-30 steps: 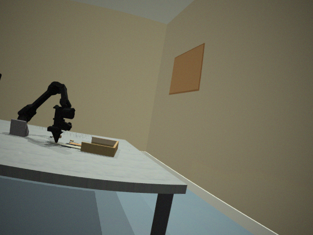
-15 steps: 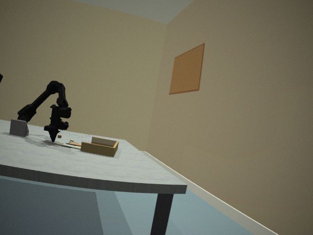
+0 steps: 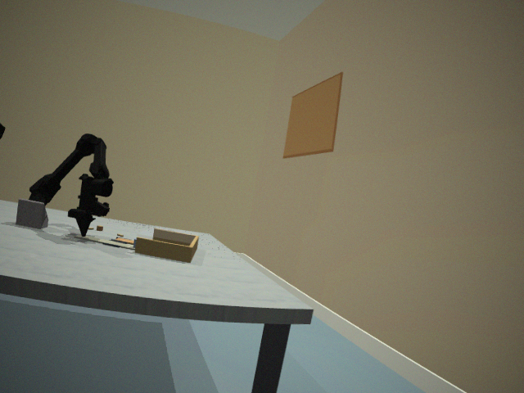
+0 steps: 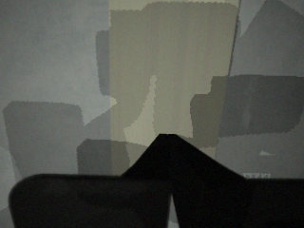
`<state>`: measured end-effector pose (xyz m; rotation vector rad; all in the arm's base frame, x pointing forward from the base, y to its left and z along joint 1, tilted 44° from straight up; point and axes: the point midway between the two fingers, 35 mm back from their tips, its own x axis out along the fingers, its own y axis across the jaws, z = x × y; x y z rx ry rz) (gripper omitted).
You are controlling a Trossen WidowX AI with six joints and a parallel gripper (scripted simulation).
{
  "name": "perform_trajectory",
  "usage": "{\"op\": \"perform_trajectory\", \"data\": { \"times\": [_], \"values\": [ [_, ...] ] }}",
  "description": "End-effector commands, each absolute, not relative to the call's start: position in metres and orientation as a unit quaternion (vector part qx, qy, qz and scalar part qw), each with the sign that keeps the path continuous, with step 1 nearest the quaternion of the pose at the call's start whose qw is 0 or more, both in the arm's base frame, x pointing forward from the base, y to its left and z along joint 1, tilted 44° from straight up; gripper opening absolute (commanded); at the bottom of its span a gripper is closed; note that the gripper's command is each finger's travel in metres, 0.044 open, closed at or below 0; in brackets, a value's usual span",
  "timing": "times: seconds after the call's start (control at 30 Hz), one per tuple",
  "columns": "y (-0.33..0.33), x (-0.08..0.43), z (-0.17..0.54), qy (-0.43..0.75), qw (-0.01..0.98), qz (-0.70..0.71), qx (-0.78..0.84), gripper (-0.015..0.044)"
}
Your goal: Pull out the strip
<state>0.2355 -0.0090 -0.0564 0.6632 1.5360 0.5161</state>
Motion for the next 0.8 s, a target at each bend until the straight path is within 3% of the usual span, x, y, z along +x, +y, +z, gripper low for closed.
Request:
{"op": "perform_trajectory", "data": {
  "times": [0.0,0.77],
  "values": [
    [-0.005,0.221,-0.059,0.682,0.631,0.227,0.29,0.0],
    [-0.004,0.186,-0.056,0.683,0.631,0.227,0.29,0.0]
  ]
}}
